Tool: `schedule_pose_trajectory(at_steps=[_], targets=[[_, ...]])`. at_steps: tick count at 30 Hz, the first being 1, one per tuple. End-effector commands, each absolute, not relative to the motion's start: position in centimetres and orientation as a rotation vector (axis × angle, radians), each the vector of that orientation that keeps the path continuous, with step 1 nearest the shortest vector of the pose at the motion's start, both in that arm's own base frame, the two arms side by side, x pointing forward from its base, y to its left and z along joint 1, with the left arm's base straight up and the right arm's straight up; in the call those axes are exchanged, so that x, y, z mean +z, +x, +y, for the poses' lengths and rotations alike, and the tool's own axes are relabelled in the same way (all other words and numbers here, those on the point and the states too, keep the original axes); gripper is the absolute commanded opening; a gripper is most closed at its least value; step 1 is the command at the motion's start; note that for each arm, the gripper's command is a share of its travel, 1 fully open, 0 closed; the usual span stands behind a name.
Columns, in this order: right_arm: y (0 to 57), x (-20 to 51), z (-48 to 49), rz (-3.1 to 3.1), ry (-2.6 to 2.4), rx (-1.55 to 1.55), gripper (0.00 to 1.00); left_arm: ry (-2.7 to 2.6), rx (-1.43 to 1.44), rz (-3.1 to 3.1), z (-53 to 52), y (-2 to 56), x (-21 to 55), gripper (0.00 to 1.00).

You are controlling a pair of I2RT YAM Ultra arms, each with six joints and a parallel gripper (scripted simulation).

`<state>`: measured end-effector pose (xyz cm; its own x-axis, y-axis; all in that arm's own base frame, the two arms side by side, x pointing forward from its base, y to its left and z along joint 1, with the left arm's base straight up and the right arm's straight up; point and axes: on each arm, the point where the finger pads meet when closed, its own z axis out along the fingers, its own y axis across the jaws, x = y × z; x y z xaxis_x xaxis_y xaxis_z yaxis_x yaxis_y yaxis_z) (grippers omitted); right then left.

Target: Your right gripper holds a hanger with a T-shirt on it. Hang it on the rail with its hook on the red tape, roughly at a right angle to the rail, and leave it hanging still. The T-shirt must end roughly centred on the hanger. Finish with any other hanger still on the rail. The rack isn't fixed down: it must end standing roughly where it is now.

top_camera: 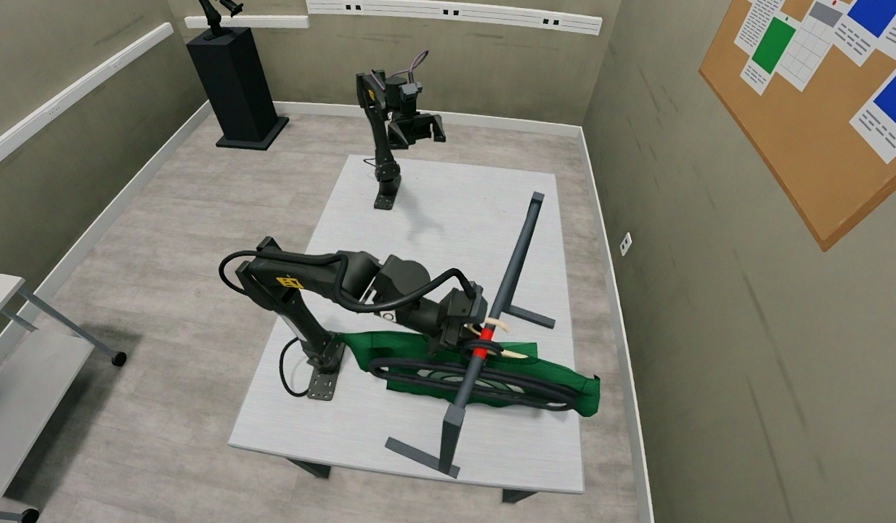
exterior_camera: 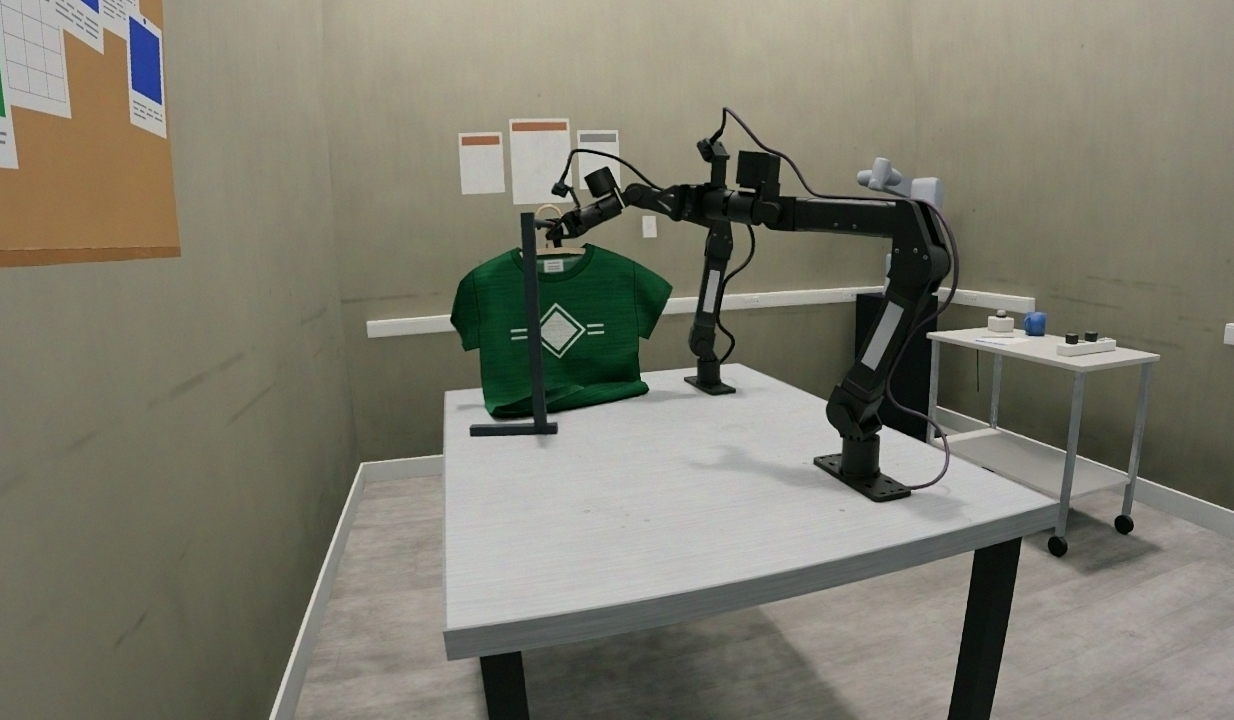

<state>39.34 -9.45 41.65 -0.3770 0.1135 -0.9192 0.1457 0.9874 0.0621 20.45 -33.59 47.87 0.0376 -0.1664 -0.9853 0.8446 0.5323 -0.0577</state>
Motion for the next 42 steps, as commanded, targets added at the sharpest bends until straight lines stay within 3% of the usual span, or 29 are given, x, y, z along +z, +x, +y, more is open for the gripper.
schedule_pose_trajectory(at_steps=[1,29,42], targets=[[38.8,46.3,-9.8,1.813,0.122,-0.049,0.01,0.649,-0.885,1.265,-33.4,20.1,49.8,1.0],[38.6,45.7,-12.0,1.83,0.119,-0.037,0.01,0.649,-0.885,1.265,-33.4,20.1,49.8,1.0],[38.6,42.3,-12.3,1.797,0.295,-0.254,0.01,0.649,-0.885,1.265,-33.4,20.1,49.8,1.0]])
